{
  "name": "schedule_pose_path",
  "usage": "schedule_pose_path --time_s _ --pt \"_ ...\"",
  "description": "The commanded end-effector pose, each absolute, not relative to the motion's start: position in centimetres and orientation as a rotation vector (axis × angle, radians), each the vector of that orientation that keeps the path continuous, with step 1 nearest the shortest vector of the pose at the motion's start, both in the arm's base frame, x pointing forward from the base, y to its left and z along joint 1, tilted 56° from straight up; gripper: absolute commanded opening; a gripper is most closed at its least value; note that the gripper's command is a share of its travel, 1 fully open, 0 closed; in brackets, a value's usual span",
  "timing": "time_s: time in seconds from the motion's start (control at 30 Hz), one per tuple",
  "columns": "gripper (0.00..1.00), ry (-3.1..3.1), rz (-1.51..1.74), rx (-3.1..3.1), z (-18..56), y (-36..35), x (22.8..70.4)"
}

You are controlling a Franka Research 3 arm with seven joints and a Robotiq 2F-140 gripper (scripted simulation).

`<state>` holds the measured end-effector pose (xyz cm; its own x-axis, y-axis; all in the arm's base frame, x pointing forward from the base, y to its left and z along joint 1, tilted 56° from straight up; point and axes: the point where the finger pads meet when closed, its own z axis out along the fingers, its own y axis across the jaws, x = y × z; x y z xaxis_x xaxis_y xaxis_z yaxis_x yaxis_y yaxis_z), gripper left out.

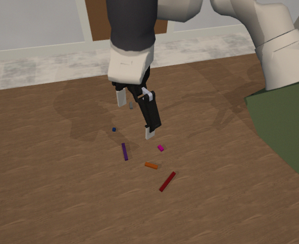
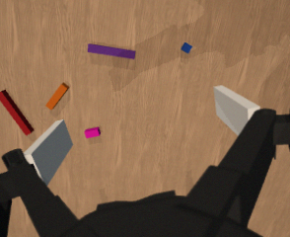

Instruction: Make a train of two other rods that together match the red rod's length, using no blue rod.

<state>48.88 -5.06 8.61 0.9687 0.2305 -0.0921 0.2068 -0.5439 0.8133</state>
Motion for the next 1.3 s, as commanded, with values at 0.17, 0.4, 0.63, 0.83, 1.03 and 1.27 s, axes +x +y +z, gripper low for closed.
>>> schedule_pose_path --time_s 0.17,0.4,0.63,0.83,1.03,1.27 --pt "1.00 0.054 0.177 2.187 7.0 -4.0 49.1" --pt "1.00 -0.040 0.225 2.190 6.0 -3.4 49.1" --pt "1.00 -0.162 0.288 2.189 4.7 -2.6 49.1" --pt "1.00 -0.257 0.336 2.184 3.6 -2.1 49.1" --pt "1.00 -0.347 0.383 2.177 2.6 -1.6 49.0" --pt "1.00 -0.460 0.440 2.163 1.4 -0.9 48.9"
